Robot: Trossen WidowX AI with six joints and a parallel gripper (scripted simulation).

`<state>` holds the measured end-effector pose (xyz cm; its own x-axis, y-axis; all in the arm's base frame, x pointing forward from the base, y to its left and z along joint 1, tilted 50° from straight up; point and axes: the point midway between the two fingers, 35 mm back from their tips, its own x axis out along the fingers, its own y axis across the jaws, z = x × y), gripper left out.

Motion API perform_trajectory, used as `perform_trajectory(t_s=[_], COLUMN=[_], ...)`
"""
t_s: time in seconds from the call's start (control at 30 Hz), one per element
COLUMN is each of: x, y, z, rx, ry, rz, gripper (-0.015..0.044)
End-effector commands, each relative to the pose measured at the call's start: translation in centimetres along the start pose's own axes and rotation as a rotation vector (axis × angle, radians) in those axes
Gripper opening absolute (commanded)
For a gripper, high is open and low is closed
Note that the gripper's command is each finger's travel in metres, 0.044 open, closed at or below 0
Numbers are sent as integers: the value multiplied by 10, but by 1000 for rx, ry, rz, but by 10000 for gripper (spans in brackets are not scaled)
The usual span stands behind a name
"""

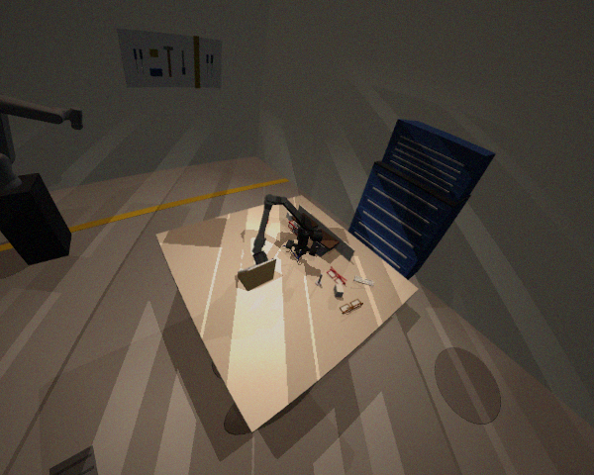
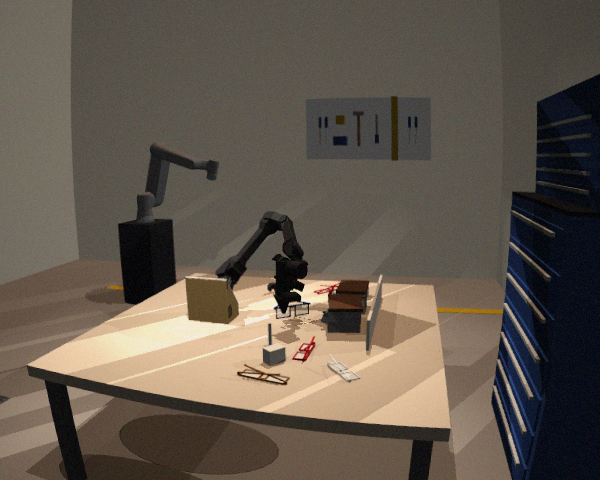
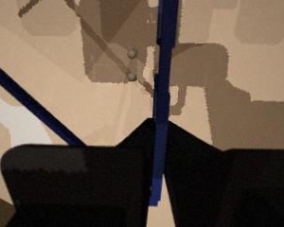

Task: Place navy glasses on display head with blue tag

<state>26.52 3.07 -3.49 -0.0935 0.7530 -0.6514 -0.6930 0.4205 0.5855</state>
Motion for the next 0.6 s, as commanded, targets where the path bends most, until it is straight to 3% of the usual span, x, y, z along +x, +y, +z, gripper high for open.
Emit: perform_trajectory(t_s=[0.0,0.2,0.57], x=[-29,-65,-73], y=[-2,-1,-17], z=[2,2,-9], rx=[-12,-13,79], ry=[-3,-7,-5], rz=[-18,-13,-20], gripper=[0,0,0])
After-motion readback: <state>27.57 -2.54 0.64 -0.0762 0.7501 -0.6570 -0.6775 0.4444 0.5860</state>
